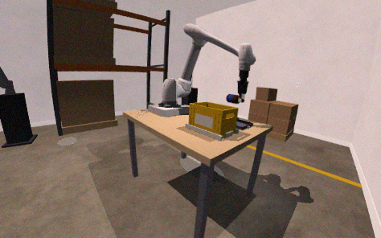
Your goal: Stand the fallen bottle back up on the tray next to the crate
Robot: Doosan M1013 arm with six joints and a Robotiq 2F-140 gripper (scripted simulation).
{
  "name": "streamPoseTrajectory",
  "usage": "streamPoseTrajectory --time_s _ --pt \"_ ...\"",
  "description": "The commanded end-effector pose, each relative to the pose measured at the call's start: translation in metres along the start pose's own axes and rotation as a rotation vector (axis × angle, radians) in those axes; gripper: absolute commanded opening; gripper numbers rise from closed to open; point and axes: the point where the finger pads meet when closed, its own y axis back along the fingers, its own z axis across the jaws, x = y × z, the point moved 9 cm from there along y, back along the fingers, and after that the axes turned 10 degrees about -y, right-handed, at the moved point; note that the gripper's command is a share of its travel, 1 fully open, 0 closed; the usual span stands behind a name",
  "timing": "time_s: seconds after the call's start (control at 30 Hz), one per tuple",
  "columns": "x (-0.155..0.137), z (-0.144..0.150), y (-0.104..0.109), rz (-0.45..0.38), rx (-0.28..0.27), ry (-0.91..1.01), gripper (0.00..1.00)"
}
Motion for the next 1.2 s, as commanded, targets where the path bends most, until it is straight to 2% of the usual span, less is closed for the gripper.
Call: streamPoseTrajectory --time_s 0.0,0.53,1.17 --pt "0.0 0.0 0.0001 0.0 0.0 -0.04 0.1" --pt "0.0 0.0 0.0001 0.0 0.0 -0.224 0.1" --pt "0.0 0.0 0.0001 0.0 0.0 -0.234 0.1"
